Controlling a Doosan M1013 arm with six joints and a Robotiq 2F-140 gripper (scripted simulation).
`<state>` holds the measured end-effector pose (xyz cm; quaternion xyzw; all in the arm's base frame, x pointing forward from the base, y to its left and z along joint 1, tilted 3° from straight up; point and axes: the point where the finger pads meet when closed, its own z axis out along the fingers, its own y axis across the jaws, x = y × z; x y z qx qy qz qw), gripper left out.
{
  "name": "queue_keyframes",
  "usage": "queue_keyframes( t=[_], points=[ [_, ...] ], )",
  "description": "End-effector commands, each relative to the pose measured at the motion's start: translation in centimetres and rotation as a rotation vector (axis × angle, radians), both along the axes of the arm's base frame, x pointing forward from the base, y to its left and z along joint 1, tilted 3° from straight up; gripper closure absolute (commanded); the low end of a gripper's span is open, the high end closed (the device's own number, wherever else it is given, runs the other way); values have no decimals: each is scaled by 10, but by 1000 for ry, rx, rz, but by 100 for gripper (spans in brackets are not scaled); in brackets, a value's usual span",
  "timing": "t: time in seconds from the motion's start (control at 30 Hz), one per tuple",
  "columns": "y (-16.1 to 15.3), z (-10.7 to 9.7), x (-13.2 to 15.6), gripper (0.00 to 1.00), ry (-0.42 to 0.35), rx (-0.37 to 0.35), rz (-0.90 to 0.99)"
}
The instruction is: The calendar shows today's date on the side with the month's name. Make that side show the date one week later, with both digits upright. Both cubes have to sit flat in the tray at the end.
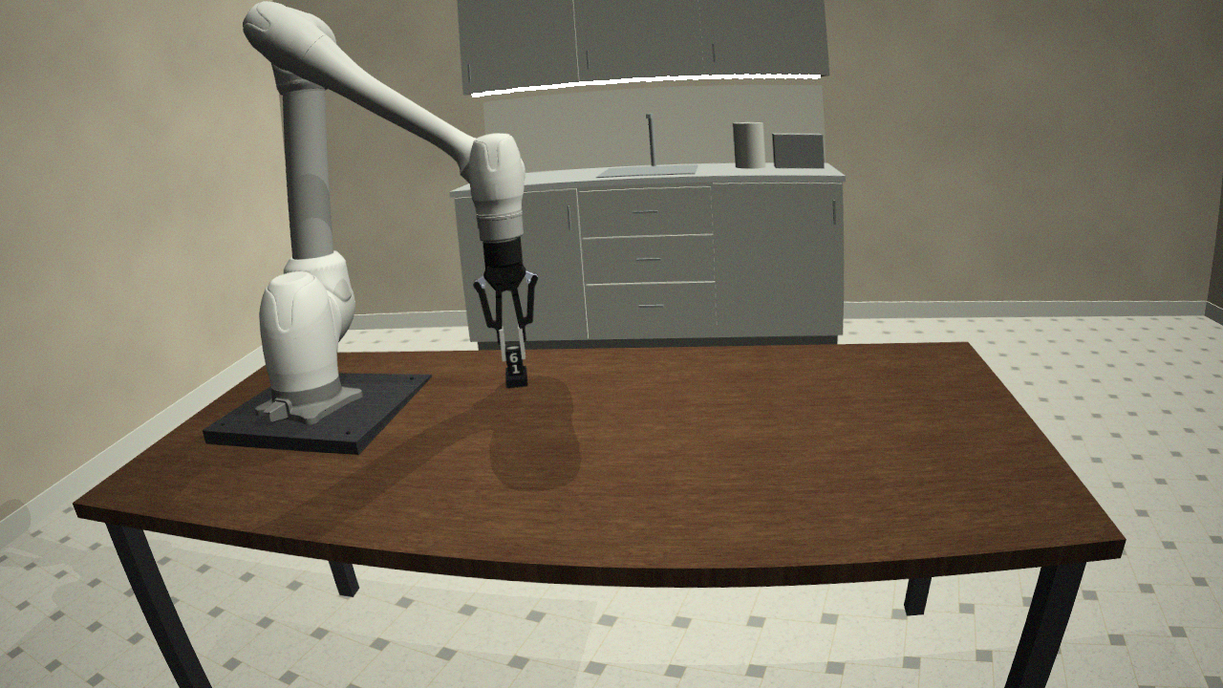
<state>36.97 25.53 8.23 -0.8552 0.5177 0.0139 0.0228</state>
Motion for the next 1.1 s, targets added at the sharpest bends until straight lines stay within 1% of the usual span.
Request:
queue_keyframes(
  t=[0.0,0.43,1.07],
  points=[
    [0,0,0,75,0,0,0],
    [0,-3,0,75,0,0,0],
    [1,-17,0,75,0,0,0]
  ],
)
